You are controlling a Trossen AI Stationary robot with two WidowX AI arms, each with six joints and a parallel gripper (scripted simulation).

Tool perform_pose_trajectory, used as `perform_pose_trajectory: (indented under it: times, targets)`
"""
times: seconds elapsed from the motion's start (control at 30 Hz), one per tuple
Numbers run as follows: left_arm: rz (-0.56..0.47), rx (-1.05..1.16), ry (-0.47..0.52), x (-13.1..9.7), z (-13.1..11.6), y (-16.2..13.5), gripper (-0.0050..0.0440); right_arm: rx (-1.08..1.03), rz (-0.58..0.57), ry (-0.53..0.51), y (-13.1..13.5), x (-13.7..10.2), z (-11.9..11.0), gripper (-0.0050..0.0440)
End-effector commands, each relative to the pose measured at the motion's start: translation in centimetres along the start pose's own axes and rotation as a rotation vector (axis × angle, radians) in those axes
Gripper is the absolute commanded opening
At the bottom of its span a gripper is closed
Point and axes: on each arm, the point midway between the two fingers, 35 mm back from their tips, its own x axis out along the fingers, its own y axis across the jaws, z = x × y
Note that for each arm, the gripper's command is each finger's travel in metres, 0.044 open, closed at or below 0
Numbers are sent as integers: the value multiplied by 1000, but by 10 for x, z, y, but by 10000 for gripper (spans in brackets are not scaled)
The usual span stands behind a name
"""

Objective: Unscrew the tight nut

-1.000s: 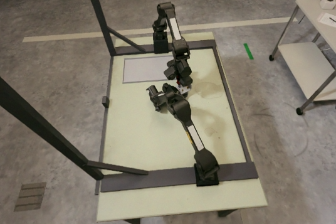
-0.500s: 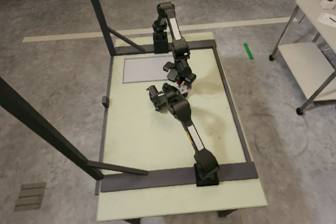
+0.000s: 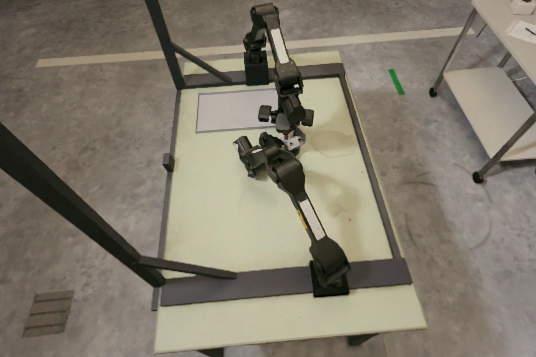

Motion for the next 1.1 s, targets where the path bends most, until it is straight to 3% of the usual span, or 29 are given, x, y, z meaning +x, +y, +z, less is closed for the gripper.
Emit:
perform_pose_trajectory:
  times: [0.0,0.4,0.57,0.97,1.07]
  targets:
    - [5,-49,-10,-5,1,2,130,51,7,-5,5,-3,23,245]
    - [3,-542,-12,-5,1,2,130,51,7,-5,5,-3,23,245]
    - [3,-542,-12,-5,1,2,130,51,7,-5,5,-3,23,245]
    - [0,-1035,-14,-6,1,2,130,51,7,-5,5,-3,23,245]
    - [0,-1035,-13,-6,1,2,130,51,7,-5,5,-3,23,245]
